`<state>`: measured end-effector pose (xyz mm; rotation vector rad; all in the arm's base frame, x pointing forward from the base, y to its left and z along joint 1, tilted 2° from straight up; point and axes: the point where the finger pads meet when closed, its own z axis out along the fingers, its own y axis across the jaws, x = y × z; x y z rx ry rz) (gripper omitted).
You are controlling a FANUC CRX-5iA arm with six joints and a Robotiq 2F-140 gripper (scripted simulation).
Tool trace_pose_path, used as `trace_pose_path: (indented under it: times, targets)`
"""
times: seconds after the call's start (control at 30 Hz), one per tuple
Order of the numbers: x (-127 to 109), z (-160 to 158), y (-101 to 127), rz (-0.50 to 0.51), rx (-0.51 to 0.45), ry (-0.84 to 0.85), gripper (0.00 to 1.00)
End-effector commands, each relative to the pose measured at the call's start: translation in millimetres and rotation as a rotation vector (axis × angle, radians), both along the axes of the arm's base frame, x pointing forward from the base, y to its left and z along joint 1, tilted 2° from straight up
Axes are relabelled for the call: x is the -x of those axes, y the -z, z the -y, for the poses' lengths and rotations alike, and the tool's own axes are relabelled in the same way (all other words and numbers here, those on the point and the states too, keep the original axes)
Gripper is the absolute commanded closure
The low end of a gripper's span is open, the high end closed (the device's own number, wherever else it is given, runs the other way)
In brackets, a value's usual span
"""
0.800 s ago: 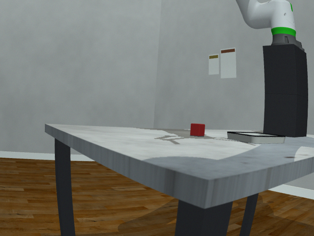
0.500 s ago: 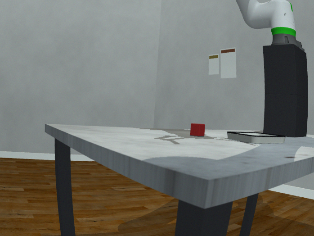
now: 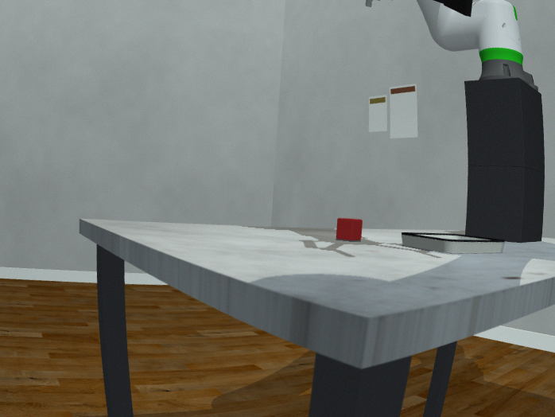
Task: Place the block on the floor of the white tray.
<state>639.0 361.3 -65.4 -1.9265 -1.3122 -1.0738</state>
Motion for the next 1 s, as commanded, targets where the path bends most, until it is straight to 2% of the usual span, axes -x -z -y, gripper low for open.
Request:
trace_pose_path:
  times: [0.0,0.03,0.07,0.1,0.13,0.17,0.2,0.23,0.3,0.33,0.37,0.43,0.47,0.53,0.57,0.6,0.63,0.7,0.73,0.77,0.8,0.87,0.9,0.97]
  targets:
    - [29.6,40.1,47.6,-0.051,0.176,-0.054,0.59]
    - [36.3,48.9,58.3,-0.051,0.176,-0.054,0.59]
    - [43.0,61.0,67.9,-0.068,0.25,-0.08,0.59]
    - [49.7,70.5,78.3,-0.068,0.25,-0.08,0.59]
    - [55.2,82.8,86.0,-0.083,0.331,-0.111,0.59]
    - [61.4,92.0,95.0,-0.083,0.331,-0.111,0.59]
    - [66.5,104.4,101.4,-0.095,0.416,-0.146,0.59]
    - [72.5,113.7,109.7,-0.095,0.416,-0.146,0.59]
    - [72.5,113.7,109.7,-0.095,0.416,-0.146,0.59]
    - [87.7,144.3,129.1,-0.103,0.503,-0.185,0.59]
    - [90.5,154.8,132.1,-0.106,0.588,-0.229,0.59]
    - [100.0,172.7,144.3,-0.106,0.588,-0.229,0.59]
    - [103.2,186.0,148.0,-0.103,0.669,-0.275,0.59]
    - [113.8,206.6,160.3,-0.103,0.669,-0.275,0.59]
    - [116.5,219.6,163.1,-0.096,0.745,-0.323,0.59]
    - [121.8,230.5,169.0,-0.096,0.745,-0.323,0.59]
    - [125.0,244.5,172.4,-0.085,0.812,-0.372,0.59]
    - [134.5,267.8,183.2,-0.085,0.812,-0.372,0.59]
    - [136.8,281.2,185.8,-0.07,0.871,-0.42,0.59]
    - [141.5,293.4,191.0,-0.07,0.871,-0.42,0.59]
    - [144.0,307.6,194.0,-0.054,0.92,-0.464,0.59]
    - [144.0,307.6,194.0,-0.054,0.92,-0.464,0.59]
    - [152.5,345.8,205.0,-0.038,0.96,-0.505,0.59]
    - [153.4,358.4,207.2,-0.022,0.991,-0.54,0.59]
